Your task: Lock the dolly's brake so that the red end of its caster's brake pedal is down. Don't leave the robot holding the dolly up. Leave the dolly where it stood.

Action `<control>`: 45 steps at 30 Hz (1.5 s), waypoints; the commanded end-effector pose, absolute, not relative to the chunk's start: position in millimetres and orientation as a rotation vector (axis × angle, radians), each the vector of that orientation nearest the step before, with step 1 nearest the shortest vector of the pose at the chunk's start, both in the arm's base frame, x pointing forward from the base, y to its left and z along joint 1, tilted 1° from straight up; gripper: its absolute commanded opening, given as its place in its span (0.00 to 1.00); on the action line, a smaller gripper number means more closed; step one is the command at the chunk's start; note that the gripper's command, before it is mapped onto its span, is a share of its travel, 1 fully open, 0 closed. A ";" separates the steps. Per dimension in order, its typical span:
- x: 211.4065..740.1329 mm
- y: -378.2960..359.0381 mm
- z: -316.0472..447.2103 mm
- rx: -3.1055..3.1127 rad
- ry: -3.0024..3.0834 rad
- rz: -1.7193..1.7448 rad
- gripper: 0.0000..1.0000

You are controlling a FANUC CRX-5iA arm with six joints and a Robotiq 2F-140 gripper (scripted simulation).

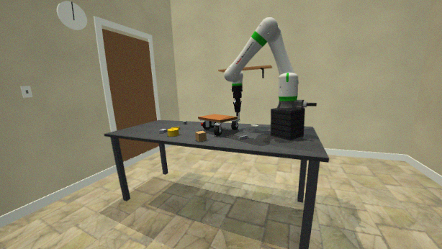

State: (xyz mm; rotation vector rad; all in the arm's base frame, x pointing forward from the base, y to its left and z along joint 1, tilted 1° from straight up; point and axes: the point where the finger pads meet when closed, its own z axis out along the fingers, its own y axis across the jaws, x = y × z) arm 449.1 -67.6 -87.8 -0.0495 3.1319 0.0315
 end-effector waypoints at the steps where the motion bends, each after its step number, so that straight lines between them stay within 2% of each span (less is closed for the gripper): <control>1: 449.1 -67.7 -86.5 -0.049 3.132 0.031 0.00; 24: 448.4 -69.2 -9.0 -0.049 3.132 0.031 0.00; 45: 448.4 -69.3 -5.9 -0.049 3.132 0.031 0.00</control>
